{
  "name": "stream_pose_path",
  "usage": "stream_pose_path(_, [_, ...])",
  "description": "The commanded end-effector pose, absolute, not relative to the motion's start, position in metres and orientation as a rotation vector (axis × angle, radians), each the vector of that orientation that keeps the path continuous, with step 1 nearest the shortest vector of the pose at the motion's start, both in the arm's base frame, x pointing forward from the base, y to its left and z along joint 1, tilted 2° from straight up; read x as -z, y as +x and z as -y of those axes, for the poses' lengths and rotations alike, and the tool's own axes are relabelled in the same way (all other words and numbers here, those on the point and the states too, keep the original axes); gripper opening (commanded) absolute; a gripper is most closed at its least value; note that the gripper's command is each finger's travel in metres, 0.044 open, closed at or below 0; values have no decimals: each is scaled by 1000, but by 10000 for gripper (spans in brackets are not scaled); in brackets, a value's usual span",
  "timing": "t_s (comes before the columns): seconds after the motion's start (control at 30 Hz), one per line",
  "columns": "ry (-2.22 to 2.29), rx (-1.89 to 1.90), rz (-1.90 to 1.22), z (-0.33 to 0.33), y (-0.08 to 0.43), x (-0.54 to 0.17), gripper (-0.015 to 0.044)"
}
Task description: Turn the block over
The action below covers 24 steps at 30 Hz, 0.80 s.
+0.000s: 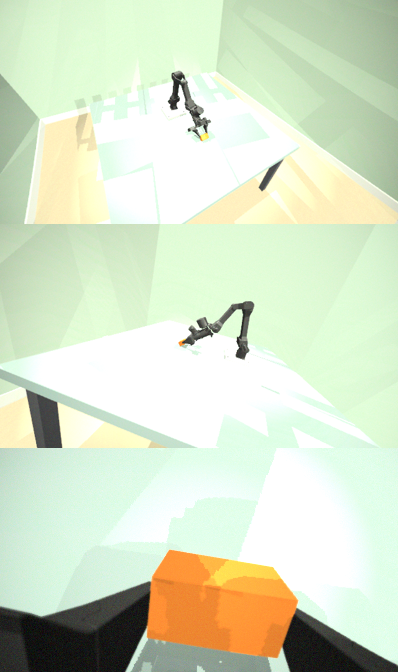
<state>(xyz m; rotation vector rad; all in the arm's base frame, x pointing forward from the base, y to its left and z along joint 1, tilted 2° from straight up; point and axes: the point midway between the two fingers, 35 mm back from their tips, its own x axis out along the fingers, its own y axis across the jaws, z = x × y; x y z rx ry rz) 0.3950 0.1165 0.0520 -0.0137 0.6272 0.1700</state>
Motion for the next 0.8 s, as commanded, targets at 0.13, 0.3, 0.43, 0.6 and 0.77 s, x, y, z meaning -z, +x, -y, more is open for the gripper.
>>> stream_pose_path(0.13, [-14, -165, -543, -114, 387, -38, 0])
stream_pose_path(0.3, [-5, -163, -469, -112, 381, -37, 0])
stream_pose_path(0.43, [3, -161, -411, -110, 375, -39, 0])
stream_pose_path(0.6, [7, -160, -380, -109, 373, -41, 0])
stream_pose_path(0.77, [8, -160, -362, -109, 372, -43, 0])
